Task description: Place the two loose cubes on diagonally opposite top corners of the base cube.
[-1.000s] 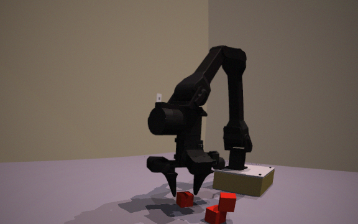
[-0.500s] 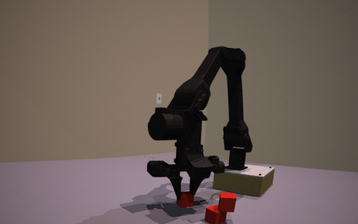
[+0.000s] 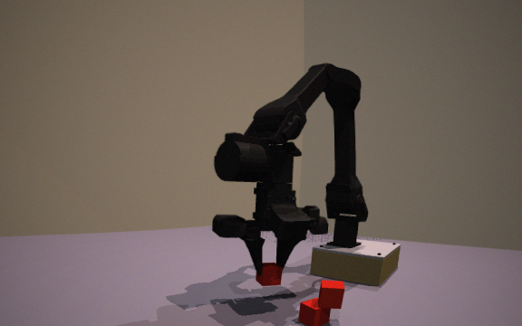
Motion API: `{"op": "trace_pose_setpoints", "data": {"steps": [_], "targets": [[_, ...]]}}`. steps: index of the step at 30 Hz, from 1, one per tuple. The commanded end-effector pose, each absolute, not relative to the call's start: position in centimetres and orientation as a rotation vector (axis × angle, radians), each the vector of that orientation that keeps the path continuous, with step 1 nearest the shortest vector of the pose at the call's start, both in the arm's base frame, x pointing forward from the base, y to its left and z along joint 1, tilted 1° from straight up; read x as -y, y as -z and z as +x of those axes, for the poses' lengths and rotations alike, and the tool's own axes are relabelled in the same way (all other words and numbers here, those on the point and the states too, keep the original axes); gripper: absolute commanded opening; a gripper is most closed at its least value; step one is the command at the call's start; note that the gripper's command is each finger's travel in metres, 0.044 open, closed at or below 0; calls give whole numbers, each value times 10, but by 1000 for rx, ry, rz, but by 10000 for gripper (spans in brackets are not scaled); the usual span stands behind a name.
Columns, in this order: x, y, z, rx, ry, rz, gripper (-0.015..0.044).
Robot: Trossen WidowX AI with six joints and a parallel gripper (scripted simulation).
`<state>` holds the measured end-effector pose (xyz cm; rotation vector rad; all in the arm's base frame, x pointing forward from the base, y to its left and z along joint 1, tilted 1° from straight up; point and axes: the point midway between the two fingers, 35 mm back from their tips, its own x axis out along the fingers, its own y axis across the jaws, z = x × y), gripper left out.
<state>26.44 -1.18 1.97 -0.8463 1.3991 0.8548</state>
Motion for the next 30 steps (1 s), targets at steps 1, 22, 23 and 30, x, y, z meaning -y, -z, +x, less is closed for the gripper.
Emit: {"op": "trace_pose_setpoints", "data": {"steps": [1,22,23,30], "targets": [[13,-32,266,-1399,-855,-854,105],[12,-96,259,-1399,-855,-854,105],[12,-96,259,-1399,-855,-854,105],[4,-95,263,-1445,-731,-726,105]]}}
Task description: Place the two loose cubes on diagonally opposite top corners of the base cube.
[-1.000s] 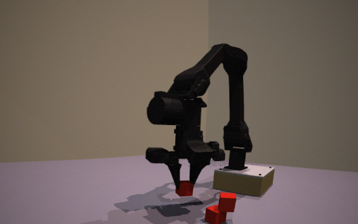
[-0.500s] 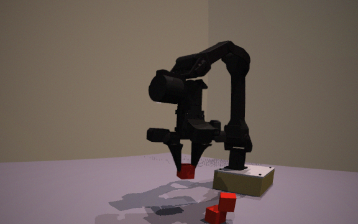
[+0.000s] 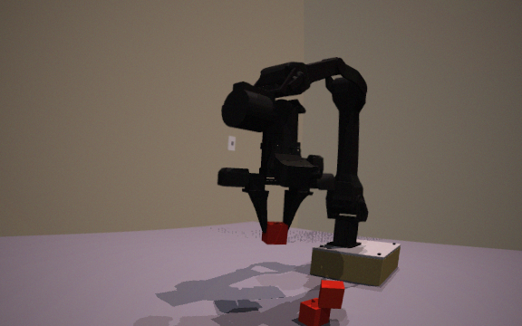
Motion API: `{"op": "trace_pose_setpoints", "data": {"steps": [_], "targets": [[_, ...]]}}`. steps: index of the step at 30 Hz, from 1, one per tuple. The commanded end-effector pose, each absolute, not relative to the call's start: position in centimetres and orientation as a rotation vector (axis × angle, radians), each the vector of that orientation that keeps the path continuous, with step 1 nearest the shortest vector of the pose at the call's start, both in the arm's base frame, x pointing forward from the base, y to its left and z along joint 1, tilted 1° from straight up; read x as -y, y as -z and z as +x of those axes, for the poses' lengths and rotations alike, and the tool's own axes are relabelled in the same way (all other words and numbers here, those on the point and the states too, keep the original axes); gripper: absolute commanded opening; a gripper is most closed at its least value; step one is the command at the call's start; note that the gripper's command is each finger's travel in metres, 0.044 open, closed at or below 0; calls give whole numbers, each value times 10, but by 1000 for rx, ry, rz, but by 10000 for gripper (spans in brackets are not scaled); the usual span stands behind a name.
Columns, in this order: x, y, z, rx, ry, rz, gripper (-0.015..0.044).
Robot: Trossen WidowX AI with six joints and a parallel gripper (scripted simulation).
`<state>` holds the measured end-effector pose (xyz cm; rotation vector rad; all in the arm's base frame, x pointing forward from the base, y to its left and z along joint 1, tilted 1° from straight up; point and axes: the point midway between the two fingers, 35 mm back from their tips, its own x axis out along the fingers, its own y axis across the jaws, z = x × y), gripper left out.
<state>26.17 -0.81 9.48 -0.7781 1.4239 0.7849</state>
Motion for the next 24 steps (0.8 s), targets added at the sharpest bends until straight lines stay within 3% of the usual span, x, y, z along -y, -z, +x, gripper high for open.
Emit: {"op": "trace_pose_setpoints", "data": {"steps": [1,24], "targets": [[3,-95,264,-1453,-708,-702,105],[-29,-91,280,-1563,-175,-157,105]]}}
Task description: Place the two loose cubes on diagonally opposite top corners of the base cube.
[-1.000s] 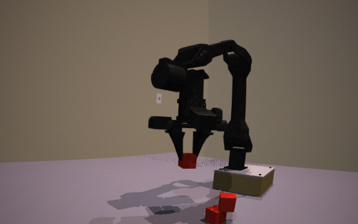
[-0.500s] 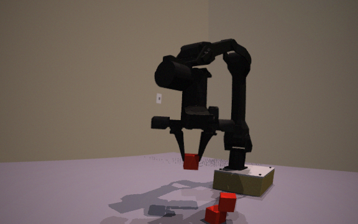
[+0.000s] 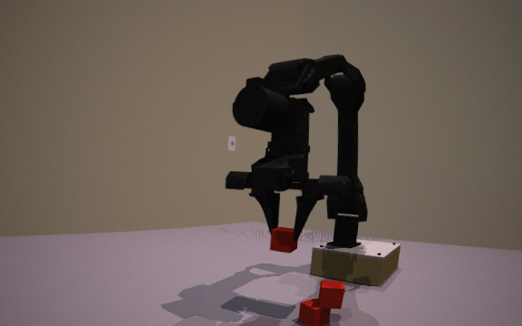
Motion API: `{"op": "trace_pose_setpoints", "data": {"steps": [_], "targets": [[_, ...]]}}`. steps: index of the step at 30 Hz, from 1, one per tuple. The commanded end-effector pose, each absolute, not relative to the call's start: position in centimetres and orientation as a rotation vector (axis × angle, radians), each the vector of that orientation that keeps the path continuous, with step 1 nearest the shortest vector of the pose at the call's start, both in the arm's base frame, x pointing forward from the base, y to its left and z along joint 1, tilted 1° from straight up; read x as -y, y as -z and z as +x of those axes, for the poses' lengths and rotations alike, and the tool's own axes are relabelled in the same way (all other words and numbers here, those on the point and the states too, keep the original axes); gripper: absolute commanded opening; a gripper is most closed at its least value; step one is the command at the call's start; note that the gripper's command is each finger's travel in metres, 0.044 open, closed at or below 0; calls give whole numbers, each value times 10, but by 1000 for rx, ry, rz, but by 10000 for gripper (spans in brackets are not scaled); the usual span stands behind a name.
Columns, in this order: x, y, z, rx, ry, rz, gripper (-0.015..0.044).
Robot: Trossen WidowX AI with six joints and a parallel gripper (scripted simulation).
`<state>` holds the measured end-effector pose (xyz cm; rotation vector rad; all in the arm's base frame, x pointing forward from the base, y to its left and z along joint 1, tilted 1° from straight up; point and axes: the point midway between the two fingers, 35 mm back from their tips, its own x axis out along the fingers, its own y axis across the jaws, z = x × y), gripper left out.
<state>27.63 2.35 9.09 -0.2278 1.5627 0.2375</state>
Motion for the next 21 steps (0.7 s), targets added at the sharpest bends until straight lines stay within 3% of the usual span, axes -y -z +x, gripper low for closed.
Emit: {"op": "trace_pose_setpoints", "data": {"steps": [1,21], "targets": [[-30,-91,280,-1565,-151,-133,105],[-58,-88,292,-1546,328,343,105]]}}
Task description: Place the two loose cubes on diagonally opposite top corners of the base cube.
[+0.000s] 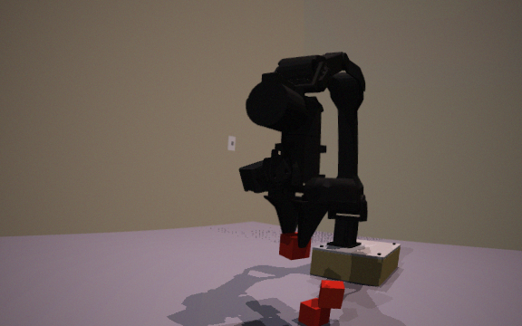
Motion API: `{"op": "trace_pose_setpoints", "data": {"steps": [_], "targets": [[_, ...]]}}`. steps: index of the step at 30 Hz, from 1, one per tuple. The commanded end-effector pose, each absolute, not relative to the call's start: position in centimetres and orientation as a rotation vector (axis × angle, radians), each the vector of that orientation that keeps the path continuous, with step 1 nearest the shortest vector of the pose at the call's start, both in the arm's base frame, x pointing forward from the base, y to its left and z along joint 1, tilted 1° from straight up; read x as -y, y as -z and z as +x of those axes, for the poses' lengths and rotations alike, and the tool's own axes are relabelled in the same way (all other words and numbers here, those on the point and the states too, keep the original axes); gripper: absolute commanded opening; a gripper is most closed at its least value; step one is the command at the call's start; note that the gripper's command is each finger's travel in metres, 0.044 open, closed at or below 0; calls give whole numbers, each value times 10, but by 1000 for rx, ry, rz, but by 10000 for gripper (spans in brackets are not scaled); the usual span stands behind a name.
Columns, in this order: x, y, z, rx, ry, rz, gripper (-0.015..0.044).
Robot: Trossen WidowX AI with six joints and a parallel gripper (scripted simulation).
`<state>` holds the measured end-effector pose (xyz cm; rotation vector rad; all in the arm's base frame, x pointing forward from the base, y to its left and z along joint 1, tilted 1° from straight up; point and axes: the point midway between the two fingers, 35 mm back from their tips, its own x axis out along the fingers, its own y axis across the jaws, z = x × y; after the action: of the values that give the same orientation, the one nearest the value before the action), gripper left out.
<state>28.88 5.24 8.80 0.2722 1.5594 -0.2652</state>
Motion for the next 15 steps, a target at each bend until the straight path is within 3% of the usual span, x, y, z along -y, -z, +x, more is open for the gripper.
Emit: {"op": "trace_pose_setpoints", "data": {"steps": [1,15], "targets": [[-59,-88,292,-1543,352,366,105],[-80,-85,298,-1461,684,696,105]]}}
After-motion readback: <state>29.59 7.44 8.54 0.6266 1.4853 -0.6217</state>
